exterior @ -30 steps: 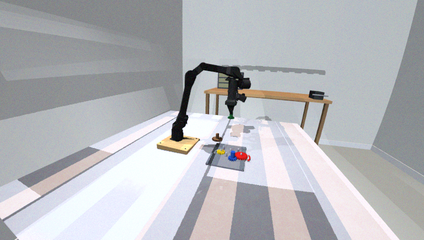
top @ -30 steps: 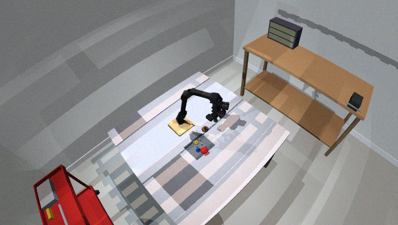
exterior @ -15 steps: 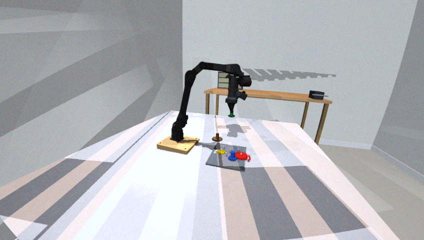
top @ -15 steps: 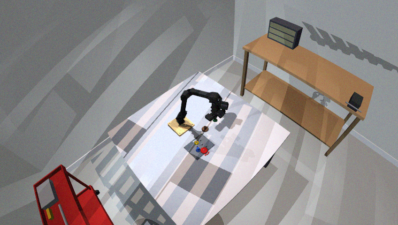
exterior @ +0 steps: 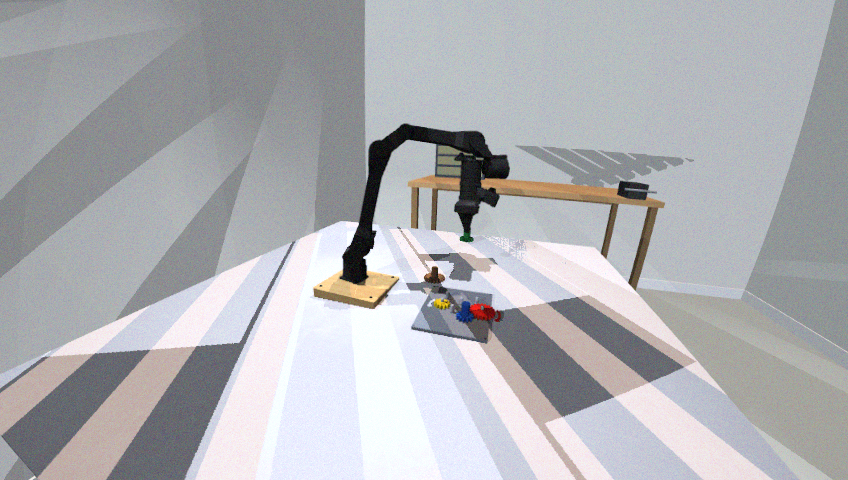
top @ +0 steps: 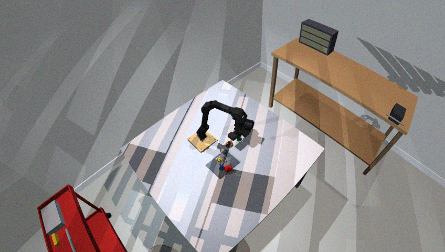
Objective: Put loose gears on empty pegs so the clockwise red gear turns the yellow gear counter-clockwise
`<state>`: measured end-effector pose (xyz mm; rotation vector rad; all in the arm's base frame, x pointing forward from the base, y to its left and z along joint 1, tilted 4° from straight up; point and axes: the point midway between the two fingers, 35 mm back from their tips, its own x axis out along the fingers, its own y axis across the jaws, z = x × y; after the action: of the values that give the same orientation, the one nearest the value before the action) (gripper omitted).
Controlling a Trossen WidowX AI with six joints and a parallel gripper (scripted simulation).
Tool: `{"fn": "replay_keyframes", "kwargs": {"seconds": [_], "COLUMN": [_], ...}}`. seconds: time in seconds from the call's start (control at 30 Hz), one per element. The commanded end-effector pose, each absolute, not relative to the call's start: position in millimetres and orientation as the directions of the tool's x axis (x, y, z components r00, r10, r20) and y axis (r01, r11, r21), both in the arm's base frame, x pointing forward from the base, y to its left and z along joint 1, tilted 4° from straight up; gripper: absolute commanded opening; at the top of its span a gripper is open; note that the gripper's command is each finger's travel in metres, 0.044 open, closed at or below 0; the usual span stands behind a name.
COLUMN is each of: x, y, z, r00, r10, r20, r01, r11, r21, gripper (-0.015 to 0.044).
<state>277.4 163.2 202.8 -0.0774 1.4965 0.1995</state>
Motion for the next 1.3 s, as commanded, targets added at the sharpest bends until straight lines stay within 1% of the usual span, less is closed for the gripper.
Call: {"fn": "replay_keyframes", "kwargs": {"seconds": [0.0,1.27], "x": [280.4,312.8], "y": [157.3,74.8], "z": [198.7,163.2], "r00": [0.058,0.057], "r10": [0.085,0.073], "r20": [-0.995,-0.996], "r01": [-0.18,-0.175], "r11": [0.981,0.983], "r21": [0.073,0.062], "gripper": [0.0,0.0]}}
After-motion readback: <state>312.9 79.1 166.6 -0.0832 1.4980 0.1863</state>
